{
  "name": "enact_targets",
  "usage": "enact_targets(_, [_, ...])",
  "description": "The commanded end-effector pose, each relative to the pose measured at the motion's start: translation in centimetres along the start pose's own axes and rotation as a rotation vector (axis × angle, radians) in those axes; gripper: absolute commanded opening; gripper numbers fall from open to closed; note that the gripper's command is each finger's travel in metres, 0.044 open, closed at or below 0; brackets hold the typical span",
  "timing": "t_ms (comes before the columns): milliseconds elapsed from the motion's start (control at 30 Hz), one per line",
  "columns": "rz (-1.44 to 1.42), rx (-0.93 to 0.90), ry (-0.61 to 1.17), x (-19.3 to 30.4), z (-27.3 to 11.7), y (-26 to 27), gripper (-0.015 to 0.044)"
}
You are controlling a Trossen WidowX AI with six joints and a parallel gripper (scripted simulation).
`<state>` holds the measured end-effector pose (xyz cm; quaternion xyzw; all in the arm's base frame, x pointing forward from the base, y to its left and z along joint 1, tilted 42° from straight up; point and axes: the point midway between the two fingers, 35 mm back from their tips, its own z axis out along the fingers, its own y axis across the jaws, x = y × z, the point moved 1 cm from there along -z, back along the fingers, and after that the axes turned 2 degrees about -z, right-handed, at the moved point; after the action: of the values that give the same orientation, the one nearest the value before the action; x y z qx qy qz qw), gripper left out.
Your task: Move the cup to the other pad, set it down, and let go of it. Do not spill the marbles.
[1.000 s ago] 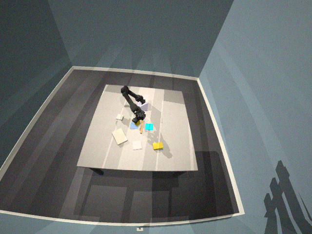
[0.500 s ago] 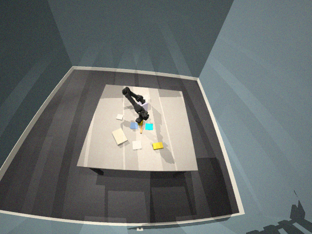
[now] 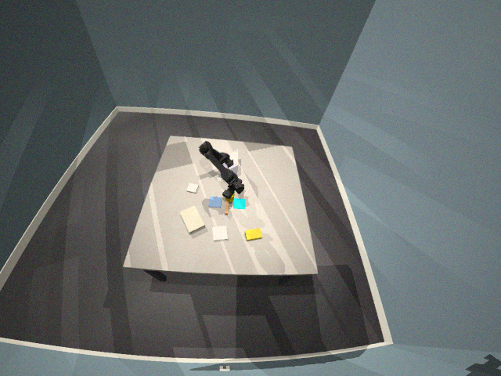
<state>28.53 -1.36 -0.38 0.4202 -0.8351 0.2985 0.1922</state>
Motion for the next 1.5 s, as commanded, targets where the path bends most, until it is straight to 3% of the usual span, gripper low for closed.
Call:
enact_targets(0, [0.007,0.002,-0.009,-1.2,-0.2,0.4,0.0000])
enact_targets(1067, [0.008,0.001,-0.013,-7.5,-0.7,3.3,0.0000])
enact_targets(1467, [0.008,0.001,-0.013,-7.5,1.0,3.2,0.0000])
